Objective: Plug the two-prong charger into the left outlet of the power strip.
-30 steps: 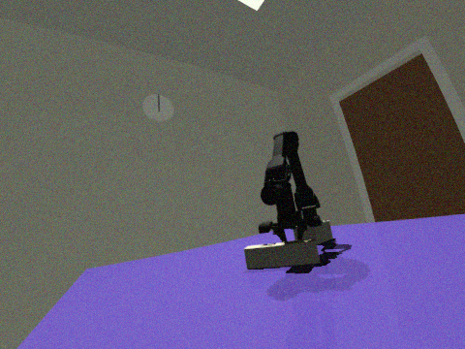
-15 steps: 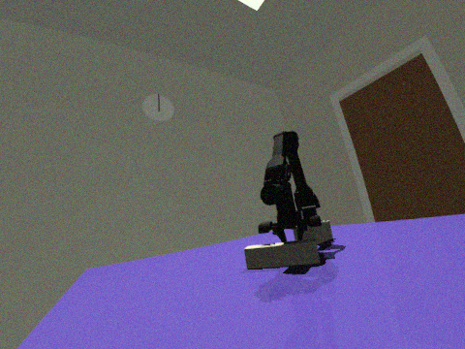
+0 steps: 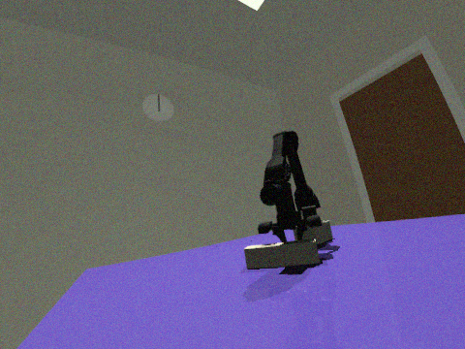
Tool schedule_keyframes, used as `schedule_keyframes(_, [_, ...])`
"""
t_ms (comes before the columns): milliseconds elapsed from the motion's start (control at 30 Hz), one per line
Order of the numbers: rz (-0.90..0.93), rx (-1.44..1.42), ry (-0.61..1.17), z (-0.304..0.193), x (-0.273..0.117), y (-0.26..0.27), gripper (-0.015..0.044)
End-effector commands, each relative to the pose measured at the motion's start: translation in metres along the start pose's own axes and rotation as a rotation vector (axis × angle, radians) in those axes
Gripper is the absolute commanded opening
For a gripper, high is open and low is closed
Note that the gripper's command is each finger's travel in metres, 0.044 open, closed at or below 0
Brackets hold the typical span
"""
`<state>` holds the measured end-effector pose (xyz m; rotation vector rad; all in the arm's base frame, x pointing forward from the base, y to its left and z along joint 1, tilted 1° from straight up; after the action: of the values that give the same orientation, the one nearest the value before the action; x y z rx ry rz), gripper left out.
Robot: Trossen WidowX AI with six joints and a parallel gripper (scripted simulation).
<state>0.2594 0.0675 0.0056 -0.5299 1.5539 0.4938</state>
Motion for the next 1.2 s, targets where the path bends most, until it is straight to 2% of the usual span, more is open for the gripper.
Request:
schedule_keyframes(0, [0.003, -0.001, -0.007, 0.004, 0.000, 0.001, 0.0000])
schedule_keyframes(1167, [0.003, -0.001, -0.008, 0.018, -0.002, -0.001, 0.0000])
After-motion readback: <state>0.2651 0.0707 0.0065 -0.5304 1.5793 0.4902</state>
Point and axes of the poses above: the point midway between the two fingers, 35 mm back from their tips, its own x axis out along the fingers, its own y axis across the jaws, z = x × y, the point moved 2 cm from there along -x, back along the fingers, and after that the axes turned 7 degrees about -x, right-handed, at the moved point
